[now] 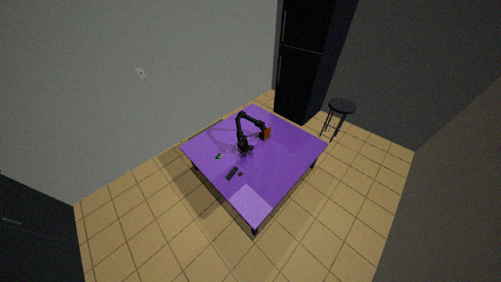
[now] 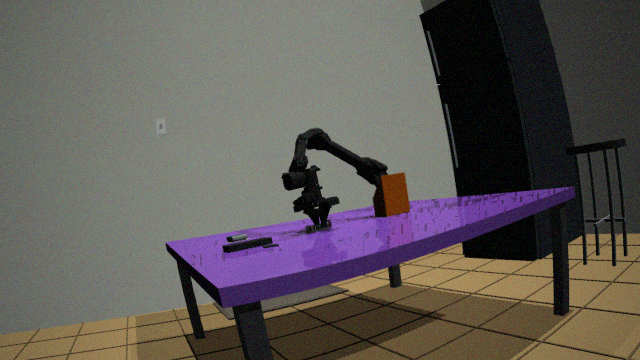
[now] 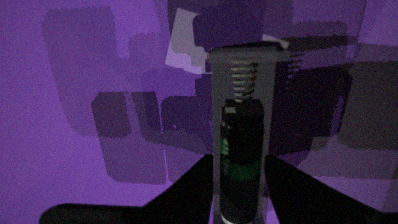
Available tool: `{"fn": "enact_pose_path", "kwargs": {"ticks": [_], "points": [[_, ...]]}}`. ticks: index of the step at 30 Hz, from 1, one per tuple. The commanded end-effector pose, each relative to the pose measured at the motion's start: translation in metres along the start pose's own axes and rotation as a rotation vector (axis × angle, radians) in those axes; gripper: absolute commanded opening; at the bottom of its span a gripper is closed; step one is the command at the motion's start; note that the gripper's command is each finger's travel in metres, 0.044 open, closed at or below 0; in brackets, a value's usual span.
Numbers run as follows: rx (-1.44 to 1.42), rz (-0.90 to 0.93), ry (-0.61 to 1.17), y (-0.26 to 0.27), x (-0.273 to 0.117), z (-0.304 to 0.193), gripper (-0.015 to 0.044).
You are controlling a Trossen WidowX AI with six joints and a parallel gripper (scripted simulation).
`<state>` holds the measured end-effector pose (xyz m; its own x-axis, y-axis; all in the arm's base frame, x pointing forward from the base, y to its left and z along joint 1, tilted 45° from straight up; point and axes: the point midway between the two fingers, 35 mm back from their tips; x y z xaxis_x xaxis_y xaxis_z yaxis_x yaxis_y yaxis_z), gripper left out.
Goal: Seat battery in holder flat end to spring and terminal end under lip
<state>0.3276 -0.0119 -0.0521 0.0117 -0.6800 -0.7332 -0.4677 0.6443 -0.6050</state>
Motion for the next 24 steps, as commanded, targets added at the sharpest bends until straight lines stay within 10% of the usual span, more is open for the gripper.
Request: {"fn": "enact_pose_path", "kwargs": {"ticks": [1,11,24], "points": [[-0.004,0.0,0.0,0.0,-0.003,0.0,0.0161],[0.0,0.001,-0.001,0.001,-0.015,-0.001,0.0161],[0.0,0.005,-0.002,0.007,-0.088,-0.004,0.044]]}}
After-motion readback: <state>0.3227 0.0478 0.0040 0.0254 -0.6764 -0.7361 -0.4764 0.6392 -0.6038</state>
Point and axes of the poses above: the point midway between the two fingers, 35 mm back from their tips, its own x axis out along the fingers, its own y axis across the jaws, z = x × y, and after that the axes turned 6 degrees about -x, right-handed
